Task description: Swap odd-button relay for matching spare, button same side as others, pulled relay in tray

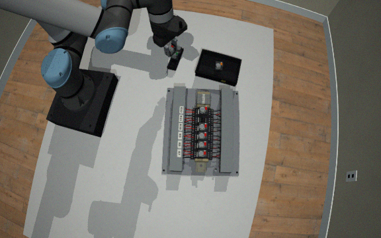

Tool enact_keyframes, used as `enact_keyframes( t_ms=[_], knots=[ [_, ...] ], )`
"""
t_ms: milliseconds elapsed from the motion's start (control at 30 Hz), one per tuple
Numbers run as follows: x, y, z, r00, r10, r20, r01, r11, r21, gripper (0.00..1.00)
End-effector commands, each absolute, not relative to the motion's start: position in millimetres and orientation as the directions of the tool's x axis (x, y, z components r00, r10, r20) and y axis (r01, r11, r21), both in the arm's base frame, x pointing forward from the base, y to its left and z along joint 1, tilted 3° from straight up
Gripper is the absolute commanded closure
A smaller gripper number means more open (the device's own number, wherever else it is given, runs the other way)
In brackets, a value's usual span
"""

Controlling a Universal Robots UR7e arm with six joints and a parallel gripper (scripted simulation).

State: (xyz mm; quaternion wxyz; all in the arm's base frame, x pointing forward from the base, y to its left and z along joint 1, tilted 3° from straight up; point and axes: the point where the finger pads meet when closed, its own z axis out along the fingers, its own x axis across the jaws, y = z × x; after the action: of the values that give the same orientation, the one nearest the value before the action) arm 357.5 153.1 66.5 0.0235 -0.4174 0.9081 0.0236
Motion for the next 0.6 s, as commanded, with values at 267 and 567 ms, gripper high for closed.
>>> enact_keyframes(
  t_ms=[267,567],
  knots=[
    [358.0,153.1,66.9,-0.712,-0.700,-0.057,-0.702,0.712,0.023,1.00],
    [358.0,153.1,66.9,-0.746,-0.664,-0.055,-0.665,0.746,0.026,1.00]
  ],
)
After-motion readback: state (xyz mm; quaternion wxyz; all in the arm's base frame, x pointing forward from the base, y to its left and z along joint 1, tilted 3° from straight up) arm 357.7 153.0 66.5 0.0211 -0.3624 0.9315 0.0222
